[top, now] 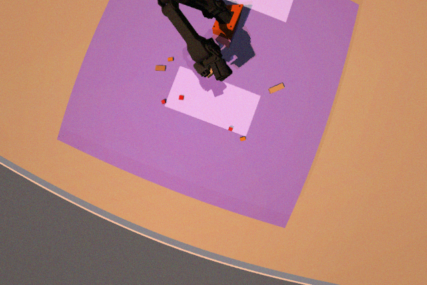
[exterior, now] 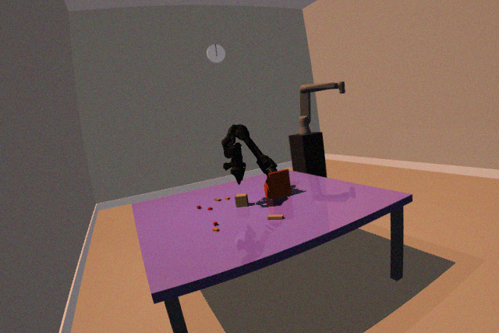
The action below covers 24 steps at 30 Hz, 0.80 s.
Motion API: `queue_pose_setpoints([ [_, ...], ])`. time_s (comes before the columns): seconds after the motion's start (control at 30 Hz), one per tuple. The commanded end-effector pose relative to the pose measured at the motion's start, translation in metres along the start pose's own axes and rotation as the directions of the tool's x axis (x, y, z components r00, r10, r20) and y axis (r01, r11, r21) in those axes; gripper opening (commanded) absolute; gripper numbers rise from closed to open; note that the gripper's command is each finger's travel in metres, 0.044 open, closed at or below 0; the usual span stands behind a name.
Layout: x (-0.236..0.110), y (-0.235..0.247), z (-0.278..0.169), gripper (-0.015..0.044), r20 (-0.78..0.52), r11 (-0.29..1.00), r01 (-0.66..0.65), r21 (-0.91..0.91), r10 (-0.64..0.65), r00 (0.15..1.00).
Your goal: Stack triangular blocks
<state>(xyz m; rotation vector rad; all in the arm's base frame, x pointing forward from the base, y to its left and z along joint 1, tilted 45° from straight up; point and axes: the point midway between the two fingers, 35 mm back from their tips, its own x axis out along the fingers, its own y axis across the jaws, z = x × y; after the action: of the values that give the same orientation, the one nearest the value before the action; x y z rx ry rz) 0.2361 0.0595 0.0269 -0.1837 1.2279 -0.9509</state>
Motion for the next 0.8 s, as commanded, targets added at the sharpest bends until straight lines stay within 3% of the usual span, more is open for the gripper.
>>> queue_pose_setpoints([
  [0.0, -0.0106, -0.0050, -0.0010, 0.0440, -0.010, 1.000, 0.008, 0.010, -0.008, 1.000],
  [0.77, -0.0048, -0.0004, 0.0000, 0.0440, 0.002, 1.000, -0.003, 0.001, 0.003, 1.000],
])
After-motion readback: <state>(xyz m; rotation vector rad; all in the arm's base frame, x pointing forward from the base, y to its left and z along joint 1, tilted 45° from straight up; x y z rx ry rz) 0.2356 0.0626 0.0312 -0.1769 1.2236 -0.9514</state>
